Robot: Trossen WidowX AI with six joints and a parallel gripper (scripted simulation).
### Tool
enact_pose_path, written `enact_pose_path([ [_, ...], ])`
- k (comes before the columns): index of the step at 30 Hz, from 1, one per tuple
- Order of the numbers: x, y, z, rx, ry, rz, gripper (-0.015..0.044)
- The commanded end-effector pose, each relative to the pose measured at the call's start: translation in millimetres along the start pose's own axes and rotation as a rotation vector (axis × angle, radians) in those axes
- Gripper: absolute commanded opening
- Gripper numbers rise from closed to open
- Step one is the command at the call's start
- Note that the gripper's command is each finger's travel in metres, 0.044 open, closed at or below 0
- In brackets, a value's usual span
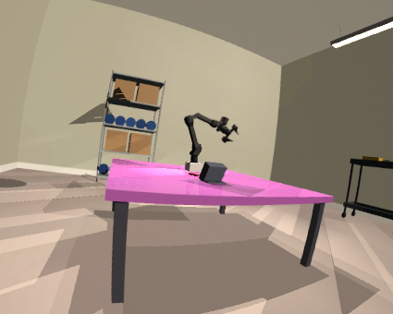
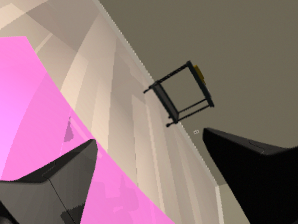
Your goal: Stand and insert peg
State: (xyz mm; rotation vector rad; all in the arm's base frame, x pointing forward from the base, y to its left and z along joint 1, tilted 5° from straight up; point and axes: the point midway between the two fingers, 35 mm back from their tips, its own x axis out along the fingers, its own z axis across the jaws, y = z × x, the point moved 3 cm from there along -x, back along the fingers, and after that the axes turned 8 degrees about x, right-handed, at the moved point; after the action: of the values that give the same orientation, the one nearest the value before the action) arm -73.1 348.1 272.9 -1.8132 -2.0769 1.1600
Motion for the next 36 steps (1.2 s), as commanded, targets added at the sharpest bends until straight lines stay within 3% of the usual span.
enact_pose_path([
  [1, 0.1, 1.4, -0.7, 0.002, 0.001, 0.005, 0.0426],
  [17, -15.6, 143.3, -53.8, 0.262, 0.101, 0.430, 0.0440],
  [36, -104.0, 300.0, -66.4, 0.682, 0.204, 0.868, 0.0440],
])
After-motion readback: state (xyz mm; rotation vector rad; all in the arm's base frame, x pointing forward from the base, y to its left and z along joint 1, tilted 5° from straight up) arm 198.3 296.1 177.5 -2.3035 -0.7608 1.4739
